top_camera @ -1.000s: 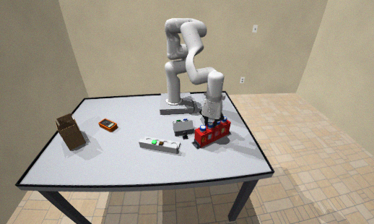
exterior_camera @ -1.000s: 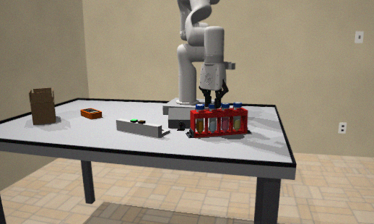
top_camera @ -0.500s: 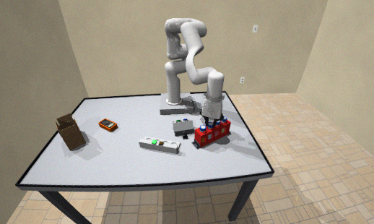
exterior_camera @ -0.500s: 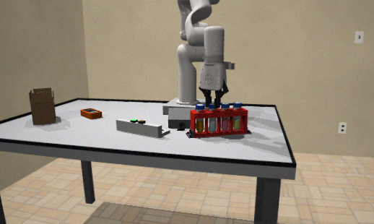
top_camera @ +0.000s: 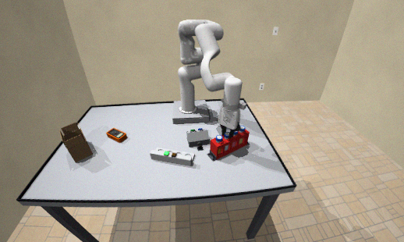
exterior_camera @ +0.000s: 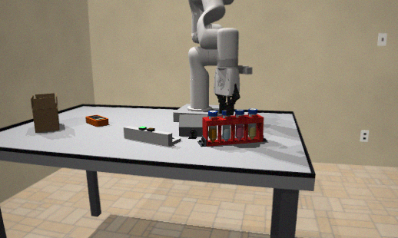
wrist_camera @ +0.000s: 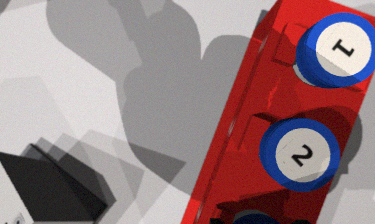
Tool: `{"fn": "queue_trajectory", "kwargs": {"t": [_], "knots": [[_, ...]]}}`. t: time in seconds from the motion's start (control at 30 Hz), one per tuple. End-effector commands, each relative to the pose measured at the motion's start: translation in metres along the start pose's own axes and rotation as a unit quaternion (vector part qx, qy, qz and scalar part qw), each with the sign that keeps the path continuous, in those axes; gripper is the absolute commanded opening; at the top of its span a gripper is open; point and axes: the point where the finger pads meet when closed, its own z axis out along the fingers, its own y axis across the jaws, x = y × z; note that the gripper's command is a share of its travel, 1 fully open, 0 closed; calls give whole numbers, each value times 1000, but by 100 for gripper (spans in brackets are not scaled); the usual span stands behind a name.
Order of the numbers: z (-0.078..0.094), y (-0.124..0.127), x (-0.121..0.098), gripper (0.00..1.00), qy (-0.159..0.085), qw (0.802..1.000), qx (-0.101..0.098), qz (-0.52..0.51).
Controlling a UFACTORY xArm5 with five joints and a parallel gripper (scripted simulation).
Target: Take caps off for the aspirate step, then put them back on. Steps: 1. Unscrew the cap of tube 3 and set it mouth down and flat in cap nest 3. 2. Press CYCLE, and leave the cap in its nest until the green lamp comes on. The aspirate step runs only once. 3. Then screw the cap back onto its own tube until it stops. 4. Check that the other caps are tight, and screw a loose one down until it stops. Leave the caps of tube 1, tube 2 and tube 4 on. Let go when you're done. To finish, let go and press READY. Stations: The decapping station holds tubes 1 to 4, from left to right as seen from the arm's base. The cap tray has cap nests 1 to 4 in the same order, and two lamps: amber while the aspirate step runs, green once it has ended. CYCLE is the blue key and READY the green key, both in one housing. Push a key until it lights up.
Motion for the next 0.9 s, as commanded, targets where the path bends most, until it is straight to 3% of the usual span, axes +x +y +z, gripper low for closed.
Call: {"fn": "queue_trajectory", "kwargs": {"t": [0.0, 0.23, 0.53, 0.83, 0.87], "knots": [[-1, 1, -1, 0, 5, 991, -4, 134], [-1, 1, -1, 0, 6, 966, -3, 257], [-1, 1, -1, 0, 6, 885, -2, 466], [-1, 1, -1, 0, 6, 881, -2, 473], [-1, 1, -1, 46, 6, 881, -2, 473]]}}
